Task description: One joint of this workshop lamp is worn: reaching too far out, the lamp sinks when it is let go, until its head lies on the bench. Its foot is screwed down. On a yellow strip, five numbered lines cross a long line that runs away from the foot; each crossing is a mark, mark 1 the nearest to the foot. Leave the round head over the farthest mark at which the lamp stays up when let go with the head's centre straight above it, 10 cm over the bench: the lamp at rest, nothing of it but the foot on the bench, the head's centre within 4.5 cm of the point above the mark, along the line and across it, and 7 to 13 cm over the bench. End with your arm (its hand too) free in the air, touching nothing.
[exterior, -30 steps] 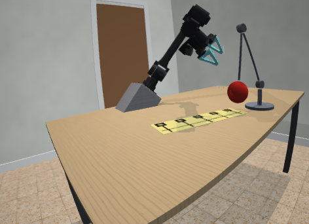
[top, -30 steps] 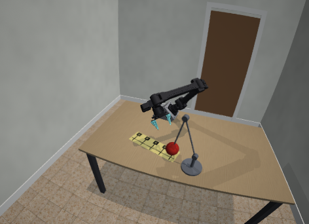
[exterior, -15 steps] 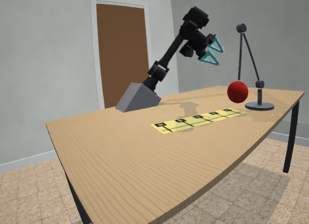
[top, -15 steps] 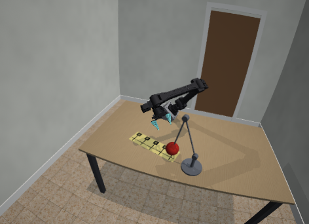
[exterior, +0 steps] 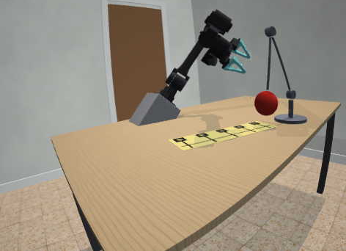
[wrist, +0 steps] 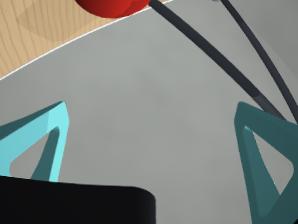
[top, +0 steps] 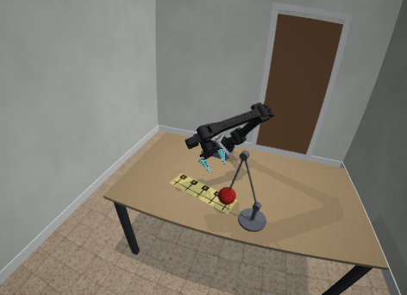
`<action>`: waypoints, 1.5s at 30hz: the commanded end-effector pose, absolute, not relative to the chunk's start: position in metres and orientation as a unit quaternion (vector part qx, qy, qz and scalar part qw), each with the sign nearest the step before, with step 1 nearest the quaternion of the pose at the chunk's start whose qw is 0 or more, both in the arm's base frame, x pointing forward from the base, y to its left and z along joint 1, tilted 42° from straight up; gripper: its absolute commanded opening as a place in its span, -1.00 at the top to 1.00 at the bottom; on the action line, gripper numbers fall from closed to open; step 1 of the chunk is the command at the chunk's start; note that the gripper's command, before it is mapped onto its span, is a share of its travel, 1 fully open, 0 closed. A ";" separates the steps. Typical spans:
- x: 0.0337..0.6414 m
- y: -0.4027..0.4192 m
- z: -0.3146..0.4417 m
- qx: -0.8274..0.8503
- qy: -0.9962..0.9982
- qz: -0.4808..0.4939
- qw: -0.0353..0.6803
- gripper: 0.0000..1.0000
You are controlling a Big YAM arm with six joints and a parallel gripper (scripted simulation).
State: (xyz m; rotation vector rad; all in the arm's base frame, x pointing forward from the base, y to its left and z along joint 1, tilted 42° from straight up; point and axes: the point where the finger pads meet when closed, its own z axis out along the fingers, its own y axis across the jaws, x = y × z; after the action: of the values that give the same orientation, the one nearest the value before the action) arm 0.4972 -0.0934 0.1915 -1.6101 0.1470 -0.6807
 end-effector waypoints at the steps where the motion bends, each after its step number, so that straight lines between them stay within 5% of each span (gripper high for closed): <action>1: 0.499 -0.097 0.193 -0.710 0.132 -0.189 0.666 -1.00; 45: 0.500 -0.097 0.195 -0.690 0.146 -0.204 0.679 -1.00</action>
State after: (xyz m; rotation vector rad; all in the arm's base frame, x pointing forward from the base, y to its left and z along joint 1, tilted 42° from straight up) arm 0.4970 -0.0933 0.1913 -1.6089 0.1488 -0.6804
